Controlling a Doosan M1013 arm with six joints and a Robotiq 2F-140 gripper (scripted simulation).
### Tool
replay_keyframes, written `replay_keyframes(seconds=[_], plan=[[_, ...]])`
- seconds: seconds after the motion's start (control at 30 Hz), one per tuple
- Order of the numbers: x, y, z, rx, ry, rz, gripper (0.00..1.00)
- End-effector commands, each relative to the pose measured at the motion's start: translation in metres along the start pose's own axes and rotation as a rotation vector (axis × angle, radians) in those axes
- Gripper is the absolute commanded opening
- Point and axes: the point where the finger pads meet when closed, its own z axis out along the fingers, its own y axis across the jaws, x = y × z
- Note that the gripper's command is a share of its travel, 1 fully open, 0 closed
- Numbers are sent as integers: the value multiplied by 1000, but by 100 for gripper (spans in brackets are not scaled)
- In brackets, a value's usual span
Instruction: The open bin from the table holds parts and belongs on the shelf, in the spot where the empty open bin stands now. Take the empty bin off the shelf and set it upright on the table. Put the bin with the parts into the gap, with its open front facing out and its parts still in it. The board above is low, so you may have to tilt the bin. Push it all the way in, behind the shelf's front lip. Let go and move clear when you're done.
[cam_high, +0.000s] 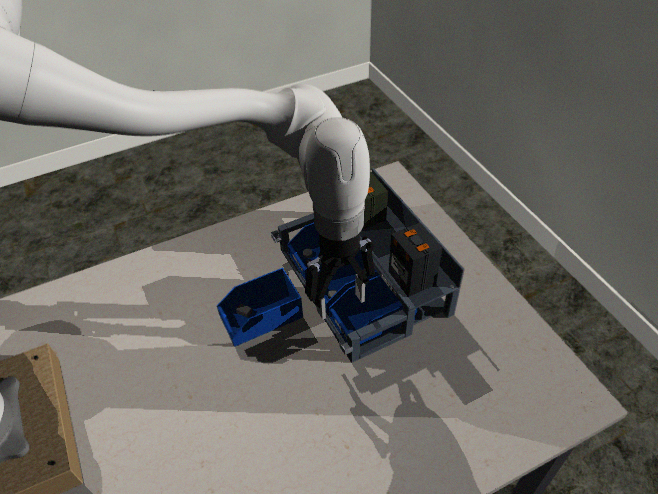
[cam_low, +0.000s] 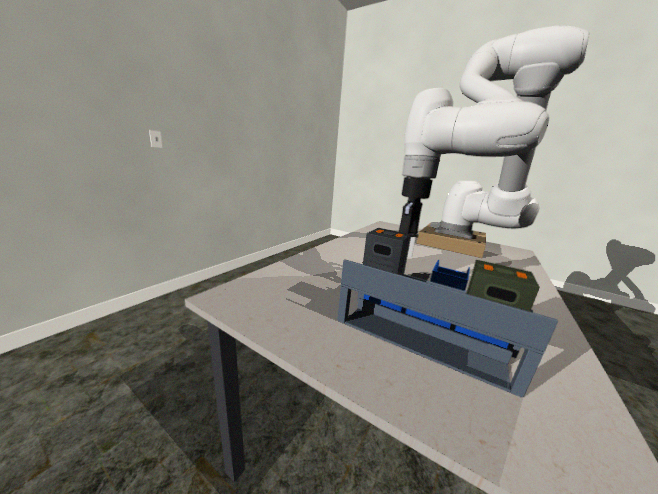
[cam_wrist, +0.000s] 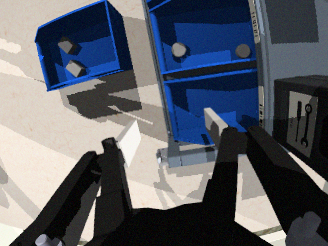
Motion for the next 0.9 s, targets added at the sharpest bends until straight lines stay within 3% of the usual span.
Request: replay_keyframes(seconds=[0.0, 0.87], plan=[[0, 0, 5, 0, 0, 0, 62], [0, 0, 45, 0, 0, 0, 62]])
